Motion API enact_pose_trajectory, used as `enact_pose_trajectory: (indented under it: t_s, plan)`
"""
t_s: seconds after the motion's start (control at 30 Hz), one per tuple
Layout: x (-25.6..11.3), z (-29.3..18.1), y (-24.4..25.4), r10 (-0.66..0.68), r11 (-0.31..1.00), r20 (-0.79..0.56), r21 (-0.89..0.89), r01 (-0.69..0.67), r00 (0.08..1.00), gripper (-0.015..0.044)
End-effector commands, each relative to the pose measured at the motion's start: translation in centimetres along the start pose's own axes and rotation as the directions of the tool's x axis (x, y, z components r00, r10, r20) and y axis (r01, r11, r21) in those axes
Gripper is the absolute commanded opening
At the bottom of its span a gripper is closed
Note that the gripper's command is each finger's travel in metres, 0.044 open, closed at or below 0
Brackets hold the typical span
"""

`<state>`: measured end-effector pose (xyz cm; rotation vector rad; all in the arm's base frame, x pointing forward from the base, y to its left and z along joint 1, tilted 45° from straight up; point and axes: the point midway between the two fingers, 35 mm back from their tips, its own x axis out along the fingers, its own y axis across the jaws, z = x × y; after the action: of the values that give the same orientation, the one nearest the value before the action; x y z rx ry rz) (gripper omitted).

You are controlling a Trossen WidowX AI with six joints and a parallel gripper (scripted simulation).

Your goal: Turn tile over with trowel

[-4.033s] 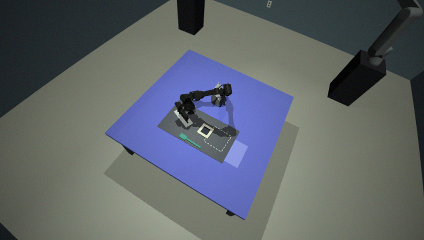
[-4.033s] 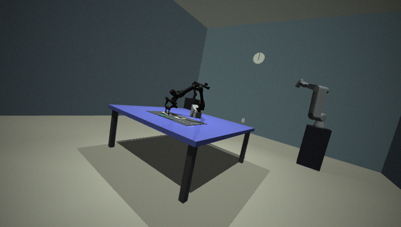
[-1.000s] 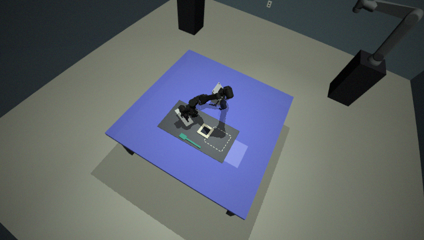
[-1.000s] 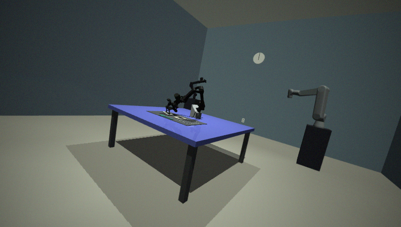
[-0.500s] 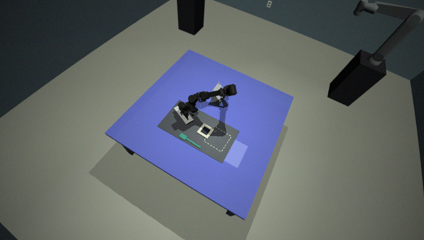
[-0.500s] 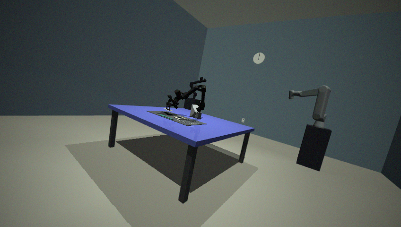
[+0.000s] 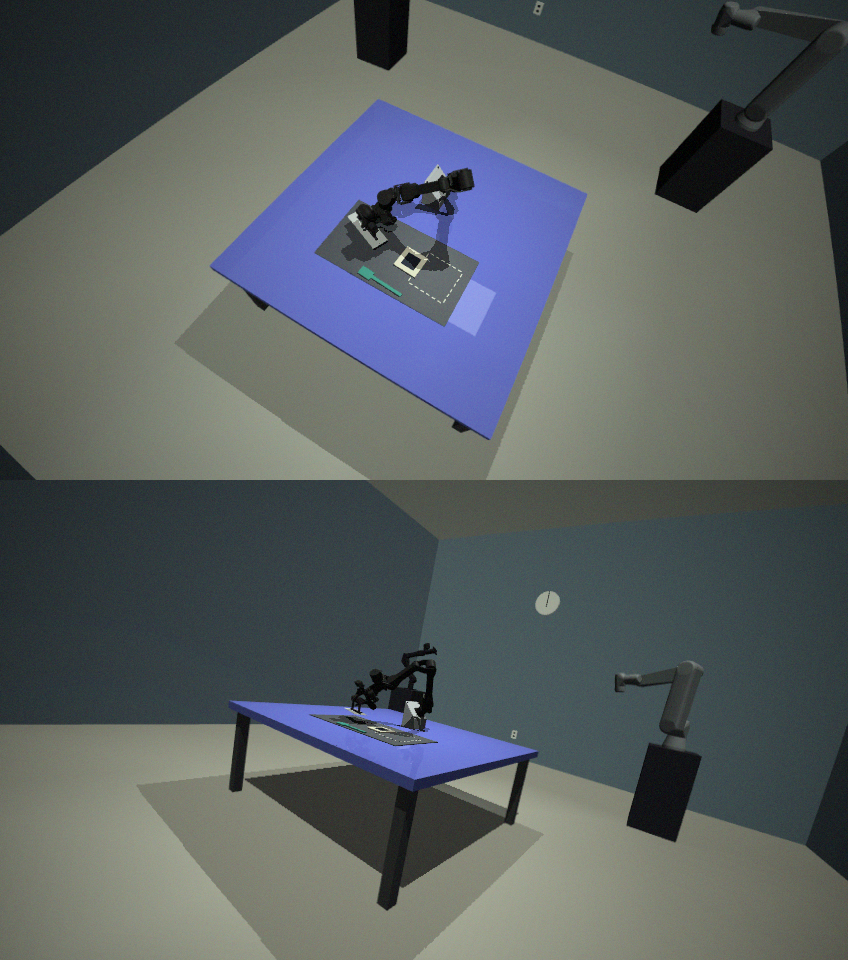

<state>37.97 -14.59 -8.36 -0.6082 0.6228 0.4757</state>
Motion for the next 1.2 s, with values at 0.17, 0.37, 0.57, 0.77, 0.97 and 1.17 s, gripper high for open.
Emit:
enact_pose_trajectory:
  t_s: [0.17,0.37,0.57,0.77,0.97,1.17]
  plan:
    - [-1.1,4.7,1.0,-0.012,0.982,0.122,-0.187,0.035,0.992,0.0000]
    - [-1.7,7.2,2.2,-0.002,0.957,0.190,-0.284,0.057,0.982,0.0000]
    - [-1.7,7.2,2.2,-0.002,0.957,0.190,-0.284,0.057,0.982,0.0000]
    - [-1.4,7.2,2.5,-0.002,0.957,0.190,-0.284,0.057,0.982,0.0000]
    - [-0.7,7.2,3.2,-0.002,0.957,0.190,-0.284,0.057,0.982,0.0000]
    - [-0.1,7.2,3.9,-0.002,0.957,0.190,-0.284,0.057,0.982,0.0000]
